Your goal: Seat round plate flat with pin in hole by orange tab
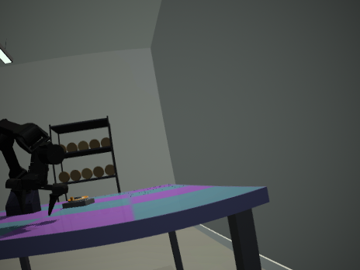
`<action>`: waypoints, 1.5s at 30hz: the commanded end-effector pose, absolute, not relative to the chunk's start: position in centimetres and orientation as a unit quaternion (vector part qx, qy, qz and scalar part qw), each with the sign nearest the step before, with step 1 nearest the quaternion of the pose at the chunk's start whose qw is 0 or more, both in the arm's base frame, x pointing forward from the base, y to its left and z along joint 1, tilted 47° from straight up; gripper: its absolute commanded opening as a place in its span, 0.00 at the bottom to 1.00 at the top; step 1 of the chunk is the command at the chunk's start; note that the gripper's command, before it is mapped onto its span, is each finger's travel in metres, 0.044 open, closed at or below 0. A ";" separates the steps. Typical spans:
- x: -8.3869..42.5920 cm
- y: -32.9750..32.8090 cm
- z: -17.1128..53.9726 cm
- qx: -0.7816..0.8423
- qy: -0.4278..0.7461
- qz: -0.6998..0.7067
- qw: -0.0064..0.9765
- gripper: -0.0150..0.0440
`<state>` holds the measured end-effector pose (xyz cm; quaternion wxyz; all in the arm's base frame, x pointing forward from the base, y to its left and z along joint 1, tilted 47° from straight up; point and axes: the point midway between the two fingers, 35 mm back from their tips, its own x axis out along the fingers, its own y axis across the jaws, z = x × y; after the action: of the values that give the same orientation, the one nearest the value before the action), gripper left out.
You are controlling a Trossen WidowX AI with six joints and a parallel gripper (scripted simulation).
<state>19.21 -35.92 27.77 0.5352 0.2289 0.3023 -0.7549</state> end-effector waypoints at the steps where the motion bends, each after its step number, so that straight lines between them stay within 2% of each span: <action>1: 19.3 -35.8 28.1 0.229 0.299 -0.754 0.538 0.89; 6: 19.9 -34.0 31.4 0.226 0.263 -0.745 0.570 0.67; 15: 27.6 -27.2 22.3 0.137 0.417 -0.644 0.627 0.26; 24: 30.6 -17.0 13.0 0.001 0.554 -0.512 0.656 0.25; 32: 27.9 -8.3 5.5 -0.163 0.645 -0.378 0.644 0.25; 37: 25.5 -5.6 3.1 -0.236 0.669 -0.323 0.627 0.25; 45: 25.6 -5.8 2.7 -0.240 0.670 -0.320 0.626 0.25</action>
<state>25.87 -5.73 3.20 0.6292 -0.2323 0.6663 -0.3258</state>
